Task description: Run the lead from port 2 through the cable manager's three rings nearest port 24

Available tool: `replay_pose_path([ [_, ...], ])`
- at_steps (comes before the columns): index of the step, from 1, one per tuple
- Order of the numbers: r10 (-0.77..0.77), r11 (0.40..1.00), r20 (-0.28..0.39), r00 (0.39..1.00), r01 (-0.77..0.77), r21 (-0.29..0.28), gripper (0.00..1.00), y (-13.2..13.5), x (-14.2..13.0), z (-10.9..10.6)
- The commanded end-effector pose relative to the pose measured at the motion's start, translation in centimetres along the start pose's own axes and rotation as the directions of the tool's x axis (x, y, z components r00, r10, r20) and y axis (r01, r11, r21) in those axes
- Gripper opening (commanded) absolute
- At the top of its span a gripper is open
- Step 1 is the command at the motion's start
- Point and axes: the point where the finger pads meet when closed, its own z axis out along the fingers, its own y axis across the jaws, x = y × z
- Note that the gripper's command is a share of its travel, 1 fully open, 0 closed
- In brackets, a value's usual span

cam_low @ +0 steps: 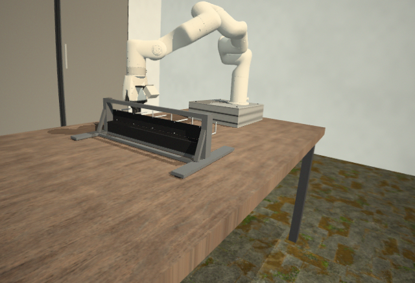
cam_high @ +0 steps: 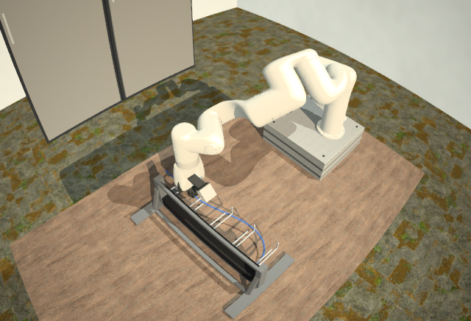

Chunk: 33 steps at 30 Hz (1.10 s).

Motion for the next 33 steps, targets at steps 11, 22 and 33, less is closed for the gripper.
replay_pose_path([
  [11,0.000,1.000,0.002,1.000,0.000,-0.005,0.00,1.34,-0.07,-0.27],
  [22,0.000,1.000,0.002,1.000,0.000,-0.005,0.00,1.38,-0.07,-0.27],
  [33,0.000,1.000,0.002,1.000,0.000,-0.005,0.00,1.38,-0.07,-0.27],
])
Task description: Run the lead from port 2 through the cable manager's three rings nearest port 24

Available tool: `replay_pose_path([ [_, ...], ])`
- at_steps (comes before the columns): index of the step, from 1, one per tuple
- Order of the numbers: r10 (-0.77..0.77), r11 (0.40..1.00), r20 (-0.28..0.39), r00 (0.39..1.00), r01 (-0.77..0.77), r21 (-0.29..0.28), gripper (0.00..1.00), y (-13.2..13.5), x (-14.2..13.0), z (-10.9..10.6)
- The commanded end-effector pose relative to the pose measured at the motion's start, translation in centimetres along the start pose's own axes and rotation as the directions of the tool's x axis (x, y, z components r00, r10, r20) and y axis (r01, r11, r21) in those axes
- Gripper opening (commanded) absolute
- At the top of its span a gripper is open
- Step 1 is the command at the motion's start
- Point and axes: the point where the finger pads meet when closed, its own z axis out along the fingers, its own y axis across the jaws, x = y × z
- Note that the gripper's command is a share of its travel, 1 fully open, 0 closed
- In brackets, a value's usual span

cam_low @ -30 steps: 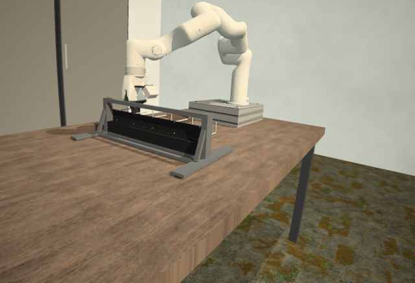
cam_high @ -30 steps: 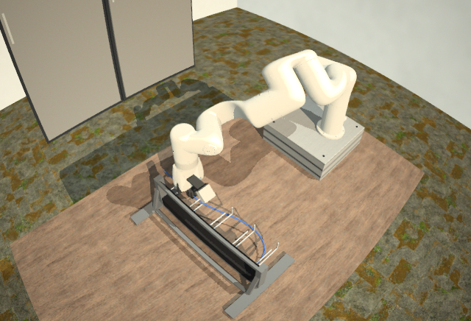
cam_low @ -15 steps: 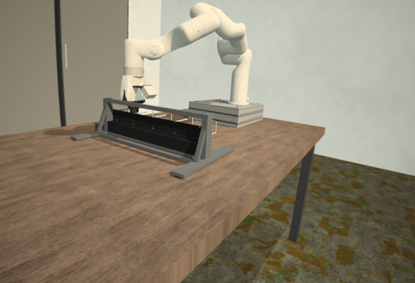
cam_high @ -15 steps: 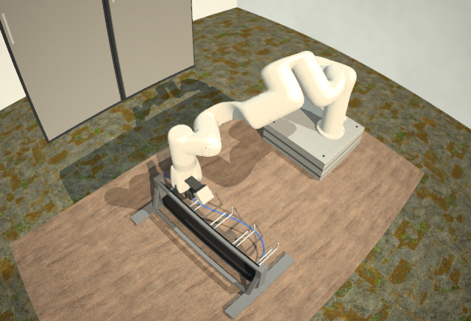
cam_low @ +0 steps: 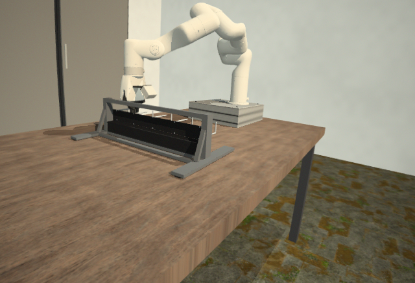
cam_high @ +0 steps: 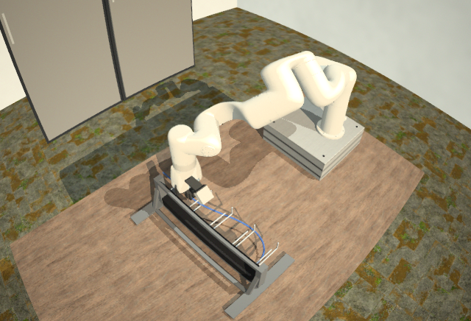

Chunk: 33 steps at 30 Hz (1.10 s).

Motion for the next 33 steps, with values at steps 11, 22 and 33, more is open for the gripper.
replay_pose_path([
  [11,0.000,1.000,0.002,1.000,0.000,-0.005,0.33,0.16,-0.07,-0.27],
  [22,0.000,1.000,0.002,1.000,0.000,-0.005,0.33,0.16,-0.07,-0.27],
  [33,0.000,1.000,0.002,1.000,0.000,-0.005,0.33,0.16,-0.07,-0.27],
])
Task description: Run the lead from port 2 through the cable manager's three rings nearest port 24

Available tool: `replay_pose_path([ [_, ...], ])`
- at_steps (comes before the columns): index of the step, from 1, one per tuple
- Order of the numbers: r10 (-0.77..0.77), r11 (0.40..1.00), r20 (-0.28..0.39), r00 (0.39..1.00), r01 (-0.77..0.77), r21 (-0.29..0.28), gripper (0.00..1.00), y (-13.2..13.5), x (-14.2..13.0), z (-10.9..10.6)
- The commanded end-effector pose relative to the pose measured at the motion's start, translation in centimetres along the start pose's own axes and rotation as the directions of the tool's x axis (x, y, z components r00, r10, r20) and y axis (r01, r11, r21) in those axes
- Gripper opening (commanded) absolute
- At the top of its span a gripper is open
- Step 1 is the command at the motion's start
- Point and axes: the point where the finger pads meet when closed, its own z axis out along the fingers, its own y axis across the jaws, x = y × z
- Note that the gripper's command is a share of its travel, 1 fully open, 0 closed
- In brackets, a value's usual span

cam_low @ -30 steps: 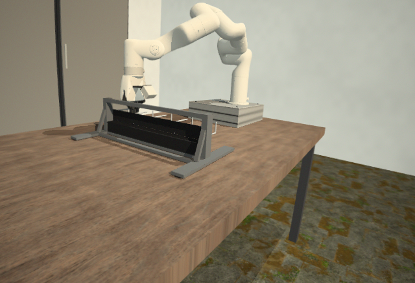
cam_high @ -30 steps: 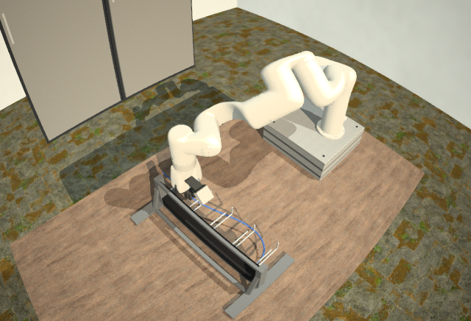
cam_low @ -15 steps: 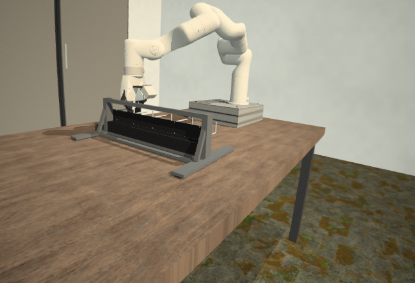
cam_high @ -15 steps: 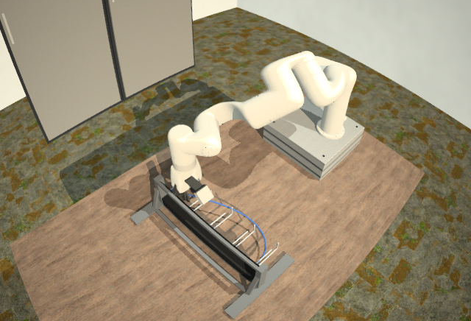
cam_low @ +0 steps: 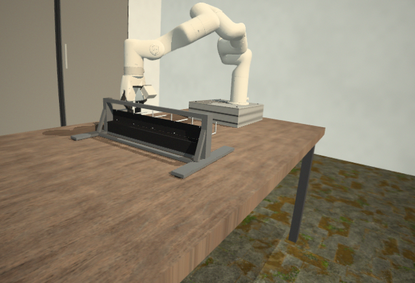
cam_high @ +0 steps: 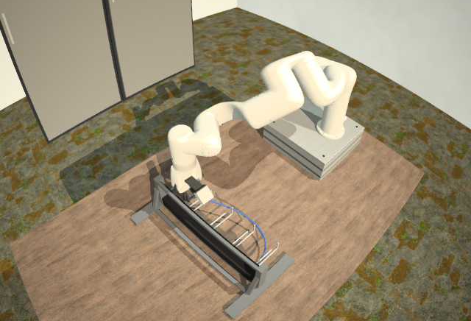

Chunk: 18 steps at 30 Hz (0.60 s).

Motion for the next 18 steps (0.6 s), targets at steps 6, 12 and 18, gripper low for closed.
replay_pose_path([
  [6,0.000,1.000,0.002,1.000,0.000,-0.005,0.33,0.2,-0.1,-0.3],
  [12,0.000,1.000,0.002,1.000,0.000,-0.005,0.33,0.2,-0.1,-0.7],
  [18,0.000,1.000,0.002,1.000,0.000,-0.005,0.33,0.2,-0.1,-1.4],
])
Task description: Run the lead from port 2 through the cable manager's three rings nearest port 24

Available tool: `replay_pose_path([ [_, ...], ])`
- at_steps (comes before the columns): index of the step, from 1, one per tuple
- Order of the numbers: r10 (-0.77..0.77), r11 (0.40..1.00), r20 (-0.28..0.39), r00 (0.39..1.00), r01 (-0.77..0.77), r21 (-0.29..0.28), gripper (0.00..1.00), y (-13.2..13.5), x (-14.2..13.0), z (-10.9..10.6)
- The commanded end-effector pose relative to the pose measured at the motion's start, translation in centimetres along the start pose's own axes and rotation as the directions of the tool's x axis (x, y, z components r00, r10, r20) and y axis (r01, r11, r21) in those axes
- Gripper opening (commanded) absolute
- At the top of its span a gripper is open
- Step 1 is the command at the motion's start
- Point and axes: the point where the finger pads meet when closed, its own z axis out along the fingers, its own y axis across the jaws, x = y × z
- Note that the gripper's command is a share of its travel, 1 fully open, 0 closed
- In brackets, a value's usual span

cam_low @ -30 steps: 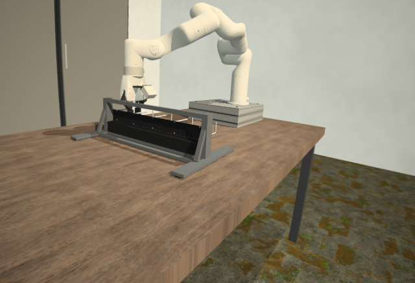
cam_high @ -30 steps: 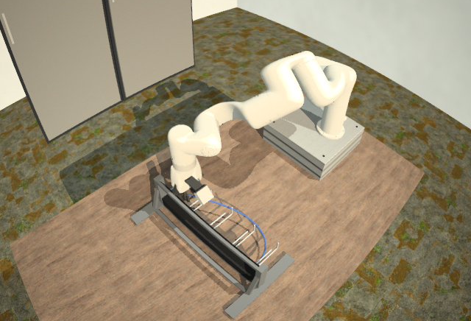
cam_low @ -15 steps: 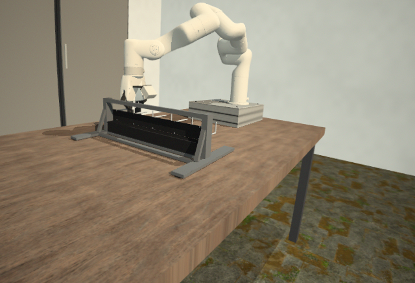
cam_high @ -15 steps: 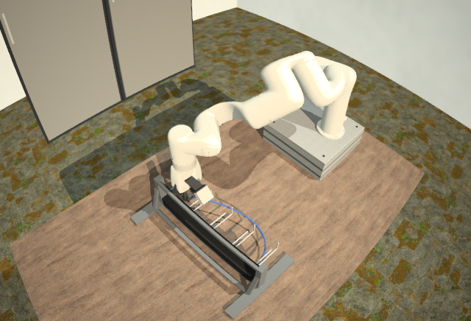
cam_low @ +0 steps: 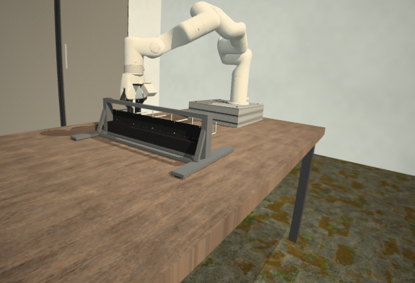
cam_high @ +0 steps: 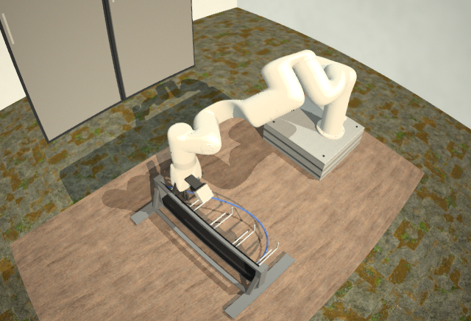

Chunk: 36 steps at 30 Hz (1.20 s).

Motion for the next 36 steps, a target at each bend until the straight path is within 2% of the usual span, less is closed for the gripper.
replay_pose_path([
  [1,0.000,1.000,0.002,1.000,0.000,-0.005,0.33,0.2,-0.1,-0.9],
  [12,0.000,1.000,0.002,1.000,0.000,-0.005,0.33,0.1,-0.1,-4.3],
  [22,0.000,1.000,0.002,1.000,0.000,-0.005,0.33,0.1,-0.1,-6.5],
  [36,0.000,1.000,0.002,1.000,0.000,-0.005,0.33,0.1,-0.1,-7.4],
])
